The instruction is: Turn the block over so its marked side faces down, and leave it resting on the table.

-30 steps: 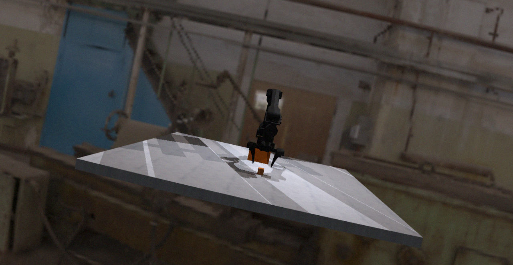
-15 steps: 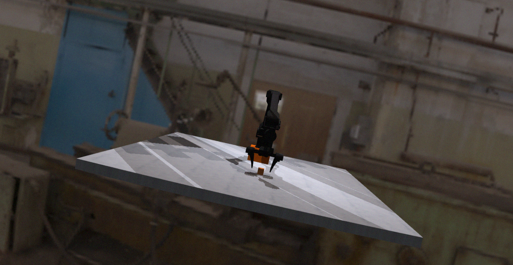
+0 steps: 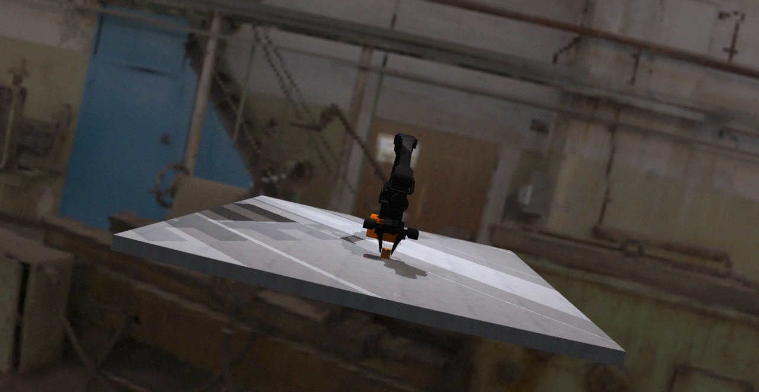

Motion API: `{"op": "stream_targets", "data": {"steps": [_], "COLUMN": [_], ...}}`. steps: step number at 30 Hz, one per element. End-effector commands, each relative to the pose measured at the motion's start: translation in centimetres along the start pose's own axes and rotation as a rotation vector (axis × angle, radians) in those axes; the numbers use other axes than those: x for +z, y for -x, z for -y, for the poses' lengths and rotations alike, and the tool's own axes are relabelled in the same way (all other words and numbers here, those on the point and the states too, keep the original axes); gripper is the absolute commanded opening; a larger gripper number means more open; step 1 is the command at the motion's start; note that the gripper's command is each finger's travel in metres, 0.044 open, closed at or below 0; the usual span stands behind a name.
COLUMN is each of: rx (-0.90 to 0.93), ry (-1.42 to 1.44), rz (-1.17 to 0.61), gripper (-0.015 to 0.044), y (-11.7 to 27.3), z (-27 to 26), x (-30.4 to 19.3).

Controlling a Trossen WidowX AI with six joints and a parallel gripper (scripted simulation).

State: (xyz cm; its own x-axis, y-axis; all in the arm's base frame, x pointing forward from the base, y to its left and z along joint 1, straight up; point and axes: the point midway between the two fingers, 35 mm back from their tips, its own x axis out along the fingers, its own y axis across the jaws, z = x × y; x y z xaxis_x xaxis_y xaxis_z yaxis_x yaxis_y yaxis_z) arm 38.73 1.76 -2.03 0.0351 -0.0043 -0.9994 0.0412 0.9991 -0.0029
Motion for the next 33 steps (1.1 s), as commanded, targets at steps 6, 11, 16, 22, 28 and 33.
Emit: {"op": "stream_targets", "data": {"steps": [6,11,16,22,28,33], "rx": [0.004,0.004,0.004,0.004,0.003,0.003], "ry": [0.005,0.005,0.005,0.005,0.006,0.007], "rz": [-0.001,-0.001,-0.001,-0.001,0.022,0.098], "gripper": [0.0072,0.0038,0.0,0.0,0.0,0.0], "y": [-0.1,-0.1,1.0,2.9,2.7,2.3], "z": [0.0,0.0,0.0,0.0,0.0,-0.1], "x": [0.0,0.0,0.0,0.0,0.1,0.2]}}
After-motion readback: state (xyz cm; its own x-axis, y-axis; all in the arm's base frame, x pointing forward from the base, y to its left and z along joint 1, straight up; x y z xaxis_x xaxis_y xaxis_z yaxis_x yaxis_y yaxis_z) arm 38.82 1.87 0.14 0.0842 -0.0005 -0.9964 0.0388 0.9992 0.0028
